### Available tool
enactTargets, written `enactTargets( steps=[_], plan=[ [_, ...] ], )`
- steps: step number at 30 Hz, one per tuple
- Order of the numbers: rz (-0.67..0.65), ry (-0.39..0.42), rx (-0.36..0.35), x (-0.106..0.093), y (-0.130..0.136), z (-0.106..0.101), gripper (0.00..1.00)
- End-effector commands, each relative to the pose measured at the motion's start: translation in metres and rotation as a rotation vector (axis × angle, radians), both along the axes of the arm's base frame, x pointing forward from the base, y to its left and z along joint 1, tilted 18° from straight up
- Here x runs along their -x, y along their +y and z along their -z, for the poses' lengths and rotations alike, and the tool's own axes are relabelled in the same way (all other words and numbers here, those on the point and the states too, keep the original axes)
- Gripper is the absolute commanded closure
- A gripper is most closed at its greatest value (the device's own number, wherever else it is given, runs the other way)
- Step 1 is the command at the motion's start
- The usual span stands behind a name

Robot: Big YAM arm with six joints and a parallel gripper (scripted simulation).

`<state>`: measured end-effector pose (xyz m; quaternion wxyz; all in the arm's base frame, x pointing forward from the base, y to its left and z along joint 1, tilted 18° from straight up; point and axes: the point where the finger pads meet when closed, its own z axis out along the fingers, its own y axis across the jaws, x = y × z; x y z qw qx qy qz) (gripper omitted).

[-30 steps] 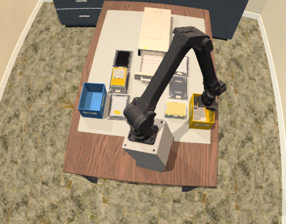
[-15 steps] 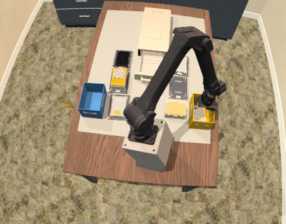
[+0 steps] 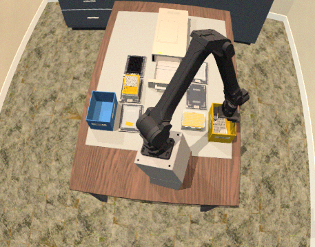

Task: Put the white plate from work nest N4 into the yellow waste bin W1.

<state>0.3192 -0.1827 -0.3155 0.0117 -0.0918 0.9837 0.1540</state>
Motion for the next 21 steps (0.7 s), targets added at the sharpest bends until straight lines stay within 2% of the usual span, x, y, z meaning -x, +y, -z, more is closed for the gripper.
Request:
enactTargets(
  steps=[1,19,21],
  plan=[
    [-0.009,-0.019,0.01,-0.014,-0.002,0.004,0.0],
    [-0.009,-0.019,0.01,-0.014,-0.002,0.004,0.0],
    [-0.012,-0.027,0.015,-0.018,-0.007,-0.012,0.0]
  ],
)
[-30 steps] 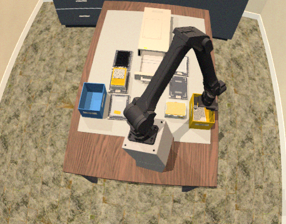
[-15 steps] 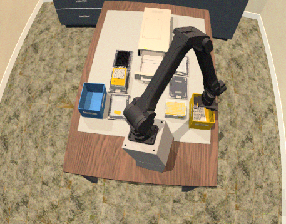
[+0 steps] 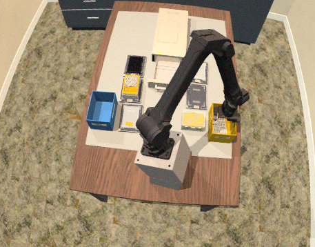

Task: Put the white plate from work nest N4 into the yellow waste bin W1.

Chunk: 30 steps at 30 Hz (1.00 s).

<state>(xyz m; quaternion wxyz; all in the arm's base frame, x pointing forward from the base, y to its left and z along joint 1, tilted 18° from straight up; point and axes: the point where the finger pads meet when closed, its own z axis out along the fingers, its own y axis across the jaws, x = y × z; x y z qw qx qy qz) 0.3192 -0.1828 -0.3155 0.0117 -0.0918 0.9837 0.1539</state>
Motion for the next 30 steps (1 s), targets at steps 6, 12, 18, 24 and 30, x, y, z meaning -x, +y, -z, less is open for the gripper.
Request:
enactTargets(
  steps=[6,12,18,24,30],
  plan=[
    [-0.007,-0.016,0.006,-0.007,-0.007,-0.017,0.0],
    [0.004,-0.015,0.007,-0.004,-0.013,-0.024,0.0],
    [0.003,-0.015,0.008,-0.004,-0.015,-0.031,0.0],
    [0.003,-0.014,0.008,-0.004,-0.017,-0.037,0.0],
    [0.003,-0.014,0.009,-0.003,-0.02,-0.045,0.0]
  ],
)
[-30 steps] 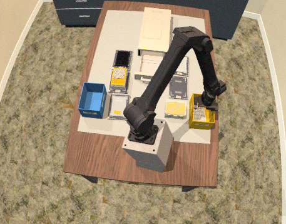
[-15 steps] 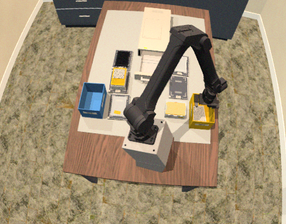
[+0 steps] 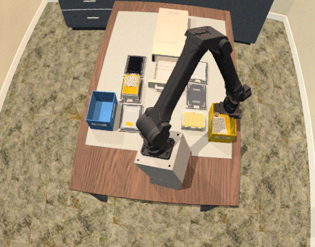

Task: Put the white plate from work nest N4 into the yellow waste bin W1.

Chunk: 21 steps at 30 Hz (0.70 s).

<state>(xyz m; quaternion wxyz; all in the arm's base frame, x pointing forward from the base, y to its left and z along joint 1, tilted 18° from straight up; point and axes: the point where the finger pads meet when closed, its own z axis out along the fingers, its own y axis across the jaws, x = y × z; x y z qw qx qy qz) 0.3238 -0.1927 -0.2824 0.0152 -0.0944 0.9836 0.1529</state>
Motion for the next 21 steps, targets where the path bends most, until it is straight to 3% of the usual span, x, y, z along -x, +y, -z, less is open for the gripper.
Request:
enactTargets(
  steps=[1,7,21],
  plan=[
    [0.007,-0.006,0.008,0.001,-0.01,-0.013,0.0],
    [0.004,0.027,-0.017,0.013,0.002,0.0,0.0],
    [0.004,0.012,-0.006,0.006,-0.003,-0.001,0.0]
  ],
)
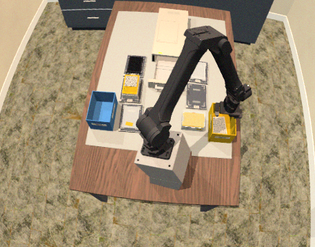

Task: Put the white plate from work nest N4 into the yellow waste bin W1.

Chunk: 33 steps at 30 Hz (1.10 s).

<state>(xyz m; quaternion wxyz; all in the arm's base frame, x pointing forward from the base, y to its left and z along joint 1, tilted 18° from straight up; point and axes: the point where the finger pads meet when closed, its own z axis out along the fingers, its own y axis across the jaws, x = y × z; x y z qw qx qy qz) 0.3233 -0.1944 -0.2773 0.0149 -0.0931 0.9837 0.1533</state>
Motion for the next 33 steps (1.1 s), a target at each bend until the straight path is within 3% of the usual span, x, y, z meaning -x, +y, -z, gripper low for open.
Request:
enactTargets(
  steps=[1,25,26,33],
  plan=[
    [0.001,0.011,-0.005,0.005,-0.002,0.004,0.0],
    [0.001,0.011,-0.005,0.005,-0.002,0.004,0.0],
    [-0.003,-0.013,0.015,-0.008,0.002,-0.011,0.0],
    [-0.002,-0.024,0.016,-0.016,0.024,-0.026,0.0]
  ],
)
